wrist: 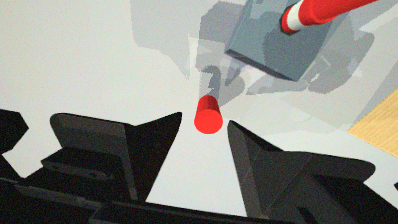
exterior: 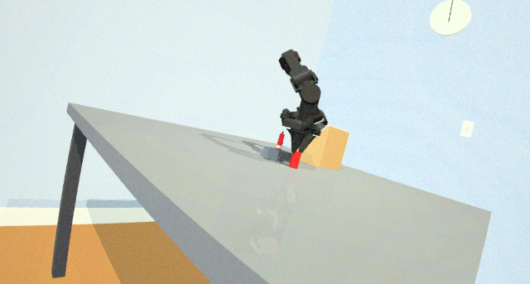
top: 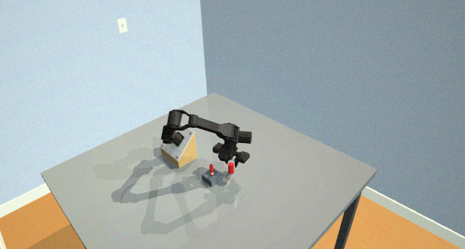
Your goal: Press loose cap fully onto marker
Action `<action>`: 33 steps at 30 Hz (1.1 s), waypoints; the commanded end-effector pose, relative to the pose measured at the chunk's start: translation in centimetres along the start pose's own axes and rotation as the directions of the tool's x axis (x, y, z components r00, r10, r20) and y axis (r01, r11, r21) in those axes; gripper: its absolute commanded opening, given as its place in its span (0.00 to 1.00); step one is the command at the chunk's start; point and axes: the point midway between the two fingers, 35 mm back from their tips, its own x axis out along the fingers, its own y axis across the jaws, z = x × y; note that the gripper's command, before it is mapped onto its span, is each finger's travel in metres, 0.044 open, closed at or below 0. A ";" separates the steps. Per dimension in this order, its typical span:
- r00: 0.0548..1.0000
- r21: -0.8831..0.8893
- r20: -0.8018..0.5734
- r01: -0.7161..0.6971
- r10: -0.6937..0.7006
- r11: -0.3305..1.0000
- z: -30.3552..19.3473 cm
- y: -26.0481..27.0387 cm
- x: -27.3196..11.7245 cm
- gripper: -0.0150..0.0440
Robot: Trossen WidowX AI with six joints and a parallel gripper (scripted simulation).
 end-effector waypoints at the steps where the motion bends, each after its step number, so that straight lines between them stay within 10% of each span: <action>1: 1.000 -0.007 0.007 0.005 -0.005 1.000 0.1 -0.2 0.9 0.67; 18: 1.000 -0.006 0.011 0.006 -0.006 1.000 0.2 -0.4 3.2 0.67; 33: 1.000 -0.006 0.010 0.006 -0.006 1.000 0.1 -0.3 3.0 0.30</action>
